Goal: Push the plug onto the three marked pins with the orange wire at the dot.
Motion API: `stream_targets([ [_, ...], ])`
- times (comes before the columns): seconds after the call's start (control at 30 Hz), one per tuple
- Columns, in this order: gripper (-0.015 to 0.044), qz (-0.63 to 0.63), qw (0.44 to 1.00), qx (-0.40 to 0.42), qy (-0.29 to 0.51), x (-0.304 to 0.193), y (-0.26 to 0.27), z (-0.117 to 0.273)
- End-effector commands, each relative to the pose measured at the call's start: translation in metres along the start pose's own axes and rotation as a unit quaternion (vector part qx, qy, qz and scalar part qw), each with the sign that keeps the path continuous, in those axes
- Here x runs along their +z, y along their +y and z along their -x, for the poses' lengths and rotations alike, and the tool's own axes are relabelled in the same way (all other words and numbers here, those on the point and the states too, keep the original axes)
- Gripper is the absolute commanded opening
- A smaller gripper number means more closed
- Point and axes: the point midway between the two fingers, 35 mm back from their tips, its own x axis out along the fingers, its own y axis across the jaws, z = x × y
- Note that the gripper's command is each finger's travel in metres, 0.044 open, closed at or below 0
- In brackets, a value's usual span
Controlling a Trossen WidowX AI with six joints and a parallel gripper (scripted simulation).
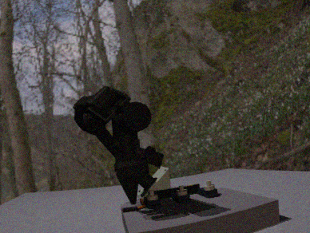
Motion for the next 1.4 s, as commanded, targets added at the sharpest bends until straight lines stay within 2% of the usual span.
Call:
stream_targets([
  [0.0, 0.0115, 0.002, 1.000, 0.000, 0.003, -0.001, 0.000, -0.005],
  [0.27, 0.0115, 0.002, 1.000, 0.000, 0.003, -0.001, 0.000, -0.015],
  [0.37, 0.0036, 0.002, 1.000, 0.000, 0.003, -0.001, 0.000, -0.015],
  [0.57, 0.0000, 0.002, 1.000, 0.000, 0.003, -0.001, 0.000, -0.014],
  [1.13, 0.0000, 0.005, 1.000, 0.000, 0.001, 0.001, 0.001, 0.043],
  [1.37, 0.0000, 0.095, 0.995, -0.002, -0.005, 0.028, 0.012, 0.047],
])
